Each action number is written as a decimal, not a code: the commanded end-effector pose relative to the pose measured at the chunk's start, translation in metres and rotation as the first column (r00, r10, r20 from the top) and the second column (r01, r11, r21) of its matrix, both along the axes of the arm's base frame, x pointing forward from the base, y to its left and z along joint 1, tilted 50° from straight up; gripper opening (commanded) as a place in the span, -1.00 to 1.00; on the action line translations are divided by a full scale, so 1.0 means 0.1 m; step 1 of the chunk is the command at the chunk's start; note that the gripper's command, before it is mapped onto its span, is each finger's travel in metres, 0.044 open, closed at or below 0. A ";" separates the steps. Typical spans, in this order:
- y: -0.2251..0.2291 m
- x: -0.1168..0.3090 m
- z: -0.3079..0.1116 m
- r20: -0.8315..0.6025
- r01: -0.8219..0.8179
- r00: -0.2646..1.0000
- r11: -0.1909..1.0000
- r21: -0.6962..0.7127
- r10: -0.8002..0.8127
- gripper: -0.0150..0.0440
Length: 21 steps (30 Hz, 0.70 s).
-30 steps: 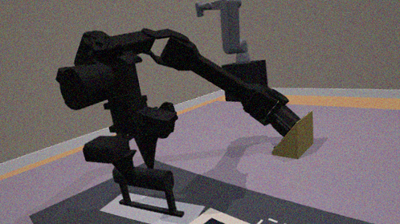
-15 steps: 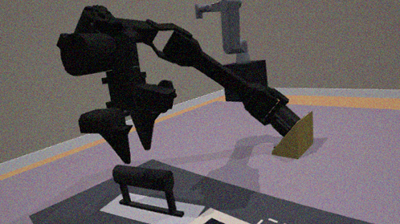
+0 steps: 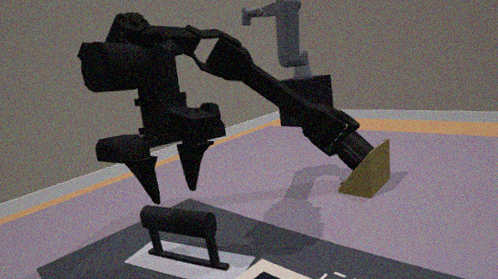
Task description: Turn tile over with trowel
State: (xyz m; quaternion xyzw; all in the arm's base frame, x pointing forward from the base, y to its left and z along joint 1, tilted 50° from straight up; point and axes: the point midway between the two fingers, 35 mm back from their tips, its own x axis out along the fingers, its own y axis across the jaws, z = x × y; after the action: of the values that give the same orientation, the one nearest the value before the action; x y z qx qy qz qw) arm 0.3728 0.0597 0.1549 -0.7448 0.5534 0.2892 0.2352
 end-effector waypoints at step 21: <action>-0.06 -0.07 -0.11 0.417 0.305 0.768 0.850 0.429 -0.486 0.53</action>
State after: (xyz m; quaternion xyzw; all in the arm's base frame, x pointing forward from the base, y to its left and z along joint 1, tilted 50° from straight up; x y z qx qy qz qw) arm 0.3670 0.0532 0.1450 -0.6340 0.5637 0.1363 0.5116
